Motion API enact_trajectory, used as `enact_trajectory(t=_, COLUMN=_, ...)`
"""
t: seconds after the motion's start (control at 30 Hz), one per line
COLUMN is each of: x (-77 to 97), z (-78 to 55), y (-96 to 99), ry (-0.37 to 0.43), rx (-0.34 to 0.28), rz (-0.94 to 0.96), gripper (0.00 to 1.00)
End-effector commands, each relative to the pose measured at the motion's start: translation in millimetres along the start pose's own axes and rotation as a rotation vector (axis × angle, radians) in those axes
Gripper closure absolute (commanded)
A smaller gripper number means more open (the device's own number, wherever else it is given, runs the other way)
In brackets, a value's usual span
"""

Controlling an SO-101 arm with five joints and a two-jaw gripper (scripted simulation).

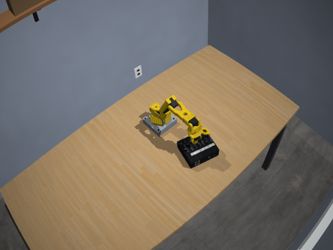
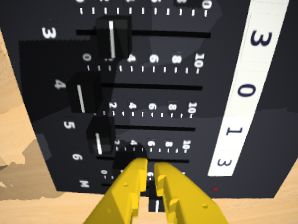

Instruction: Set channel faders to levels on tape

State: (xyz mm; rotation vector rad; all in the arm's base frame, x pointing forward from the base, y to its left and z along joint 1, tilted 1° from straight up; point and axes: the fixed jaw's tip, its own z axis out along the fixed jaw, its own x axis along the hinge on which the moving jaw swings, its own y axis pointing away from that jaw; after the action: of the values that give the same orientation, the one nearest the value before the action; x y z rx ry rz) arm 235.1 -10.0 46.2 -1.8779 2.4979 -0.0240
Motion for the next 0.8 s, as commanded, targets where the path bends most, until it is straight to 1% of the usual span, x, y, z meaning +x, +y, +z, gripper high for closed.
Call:
enact_trajectory(t=0.0, x=2.0, z=2.1, y=1.3, ry=0.003, rx=-0.019, rz=-0.001, gripper=1.00)
enact_trajectory(t=0.37, x=2.0, z=1.3, y=1.2, ry=0.003, rx=-0.018, rz=-0.001, gripper=1.00)
enact_trajectory(t=0.5, x=1.8, z=-1.7, y=0.9, ry=0.002, rx=-0.014, rz=-0.001, gripper=1.00)
enact_trajectory(t=0.7, x=1.5, z=-9.6, y=0.2, ry=0.000, rx=-0.004, rz=-0.001, gripper=1.00)
enact_trajectory(t=0.77, x=1.5, z=-9.6, y=0.2, ry=0.000, rx=-0.004, rz=-0.001, gripper=1.00)
